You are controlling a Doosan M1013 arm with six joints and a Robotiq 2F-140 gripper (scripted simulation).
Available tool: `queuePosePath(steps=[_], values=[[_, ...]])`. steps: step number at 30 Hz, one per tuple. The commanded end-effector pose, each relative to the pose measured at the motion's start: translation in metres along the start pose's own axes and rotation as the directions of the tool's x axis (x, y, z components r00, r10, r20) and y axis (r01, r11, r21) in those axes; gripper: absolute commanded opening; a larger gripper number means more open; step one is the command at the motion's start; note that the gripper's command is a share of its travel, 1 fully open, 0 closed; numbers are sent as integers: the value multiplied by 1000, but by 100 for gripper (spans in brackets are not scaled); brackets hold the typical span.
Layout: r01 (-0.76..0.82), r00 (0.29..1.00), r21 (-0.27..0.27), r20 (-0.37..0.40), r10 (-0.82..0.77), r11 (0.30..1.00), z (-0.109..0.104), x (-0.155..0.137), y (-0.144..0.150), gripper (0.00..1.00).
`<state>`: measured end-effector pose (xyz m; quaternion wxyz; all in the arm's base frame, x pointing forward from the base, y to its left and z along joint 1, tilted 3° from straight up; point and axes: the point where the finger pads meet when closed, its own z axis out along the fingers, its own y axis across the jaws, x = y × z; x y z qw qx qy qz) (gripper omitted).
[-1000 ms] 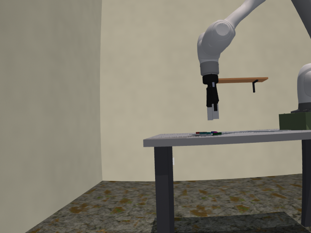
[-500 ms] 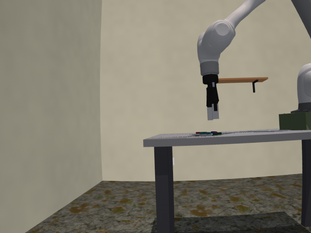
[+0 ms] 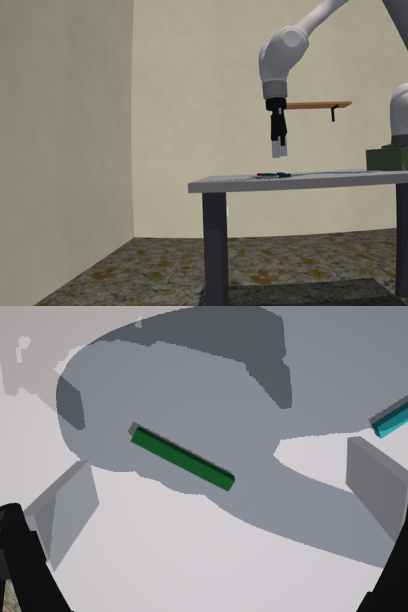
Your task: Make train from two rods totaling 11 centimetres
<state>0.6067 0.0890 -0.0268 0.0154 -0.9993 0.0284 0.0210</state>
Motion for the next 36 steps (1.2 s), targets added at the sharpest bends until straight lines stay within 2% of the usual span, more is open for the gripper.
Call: queuePosePath(steps=[1, 30, 36], values=[[3, 1000, 4, -2, -3, 1000, 0, -2, -2, 100], [1, 1000, 4, -2, -1, 1000, 0, -2, -1, 100], [-103, 995, 4, -2, 103, 995, -1, -1, 6, 100]])
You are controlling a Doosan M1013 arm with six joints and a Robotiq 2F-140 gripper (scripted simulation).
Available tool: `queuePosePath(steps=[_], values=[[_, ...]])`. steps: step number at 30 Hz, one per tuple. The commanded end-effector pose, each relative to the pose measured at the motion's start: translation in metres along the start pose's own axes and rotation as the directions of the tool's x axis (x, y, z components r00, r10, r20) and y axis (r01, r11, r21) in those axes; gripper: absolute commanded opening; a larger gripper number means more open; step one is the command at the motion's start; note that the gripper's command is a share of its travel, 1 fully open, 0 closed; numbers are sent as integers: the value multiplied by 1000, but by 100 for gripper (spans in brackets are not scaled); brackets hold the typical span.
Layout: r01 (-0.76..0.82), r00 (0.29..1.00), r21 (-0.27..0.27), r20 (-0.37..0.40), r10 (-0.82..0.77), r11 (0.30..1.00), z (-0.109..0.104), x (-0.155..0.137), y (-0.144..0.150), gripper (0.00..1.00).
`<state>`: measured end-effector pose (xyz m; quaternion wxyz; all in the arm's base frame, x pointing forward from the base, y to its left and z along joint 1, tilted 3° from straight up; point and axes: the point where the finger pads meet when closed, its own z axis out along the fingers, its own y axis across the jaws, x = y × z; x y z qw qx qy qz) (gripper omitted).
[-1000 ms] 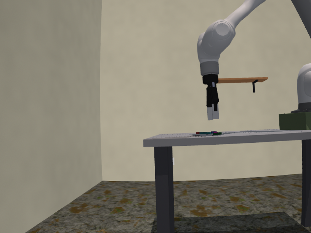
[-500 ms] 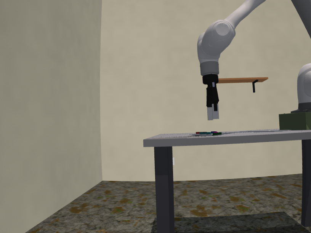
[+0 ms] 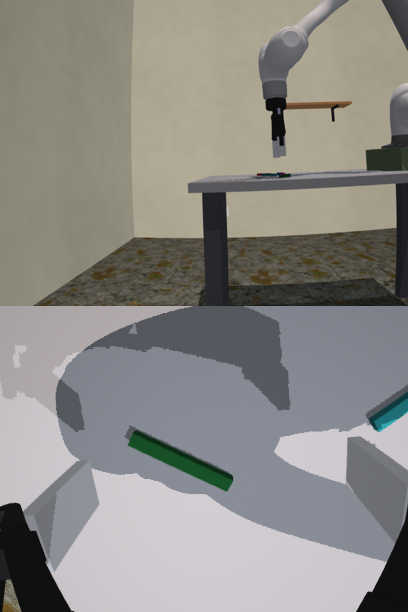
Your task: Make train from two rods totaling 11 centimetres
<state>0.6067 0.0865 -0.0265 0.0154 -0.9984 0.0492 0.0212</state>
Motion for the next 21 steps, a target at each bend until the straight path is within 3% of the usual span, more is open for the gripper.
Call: queuePosePath(steps=[1, 8, 10, 21], values=[[-101, 995, 3, -2, 101, 995, -1, -1, 7, 100], [-418, 909, 3, -1, 418, 909, -3, 0, 31, 100], [-418, 909, 3, -1, 418, 909, -3, 0, 31, 100], [-818, 576, 3, 1, 818, 576, -8, 0, 69, 100]])
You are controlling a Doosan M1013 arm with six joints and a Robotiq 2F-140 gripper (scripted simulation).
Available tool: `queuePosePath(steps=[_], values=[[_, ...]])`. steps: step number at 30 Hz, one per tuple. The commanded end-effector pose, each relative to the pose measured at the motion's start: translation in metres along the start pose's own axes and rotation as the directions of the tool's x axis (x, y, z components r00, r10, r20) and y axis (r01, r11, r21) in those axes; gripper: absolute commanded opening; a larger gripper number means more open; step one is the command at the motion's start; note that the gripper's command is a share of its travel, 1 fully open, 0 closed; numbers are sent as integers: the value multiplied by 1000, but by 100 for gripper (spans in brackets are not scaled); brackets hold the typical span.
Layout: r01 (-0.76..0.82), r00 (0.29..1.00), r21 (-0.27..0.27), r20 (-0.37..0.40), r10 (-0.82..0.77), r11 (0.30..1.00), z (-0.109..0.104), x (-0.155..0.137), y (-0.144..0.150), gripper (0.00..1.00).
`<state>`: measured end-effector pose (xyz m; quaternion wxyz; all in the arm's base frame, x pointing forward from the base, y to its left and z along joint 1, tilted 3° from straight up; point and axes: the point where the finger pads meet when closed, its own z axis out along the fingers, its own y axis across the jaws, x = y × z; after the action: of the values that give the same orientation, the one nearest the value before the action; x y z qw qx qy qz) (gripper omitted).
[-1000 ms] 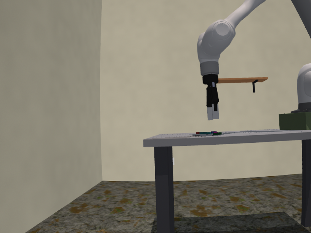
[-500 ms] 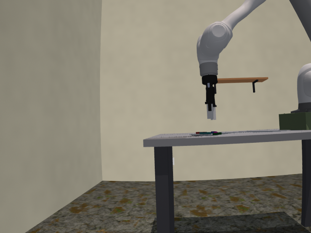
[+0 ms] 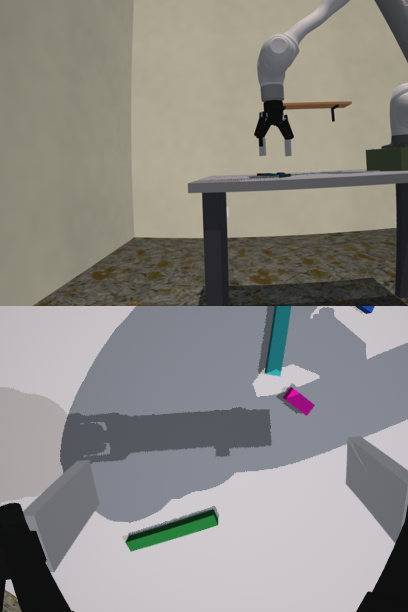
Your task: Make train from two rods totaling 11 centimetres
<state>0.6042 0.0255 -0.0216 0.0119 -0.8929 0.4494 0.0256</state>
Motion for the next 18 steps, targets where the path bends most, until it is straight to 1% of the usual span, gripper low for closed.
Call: queuePosePath(steps=[1, 4, 6, 7, 12, 18], values=[[-166, 986, -7, -7, 166, 986, -1, 6, 10, 100], [-295, 956, -6, -8, 295, 956, -2, 13, 17, 100], [-295, 956, -6, -8, 295, 956, -2, 13, 17, 100], [-391, 920, -5, -8, 391, 920, -3, 18, 22, 100], [-578, 816, -3, -9, 578, 816, -5, 29, 33, 100], [-774, 634, -1, -10, 774, 634, -7, 41, 48, 100]])
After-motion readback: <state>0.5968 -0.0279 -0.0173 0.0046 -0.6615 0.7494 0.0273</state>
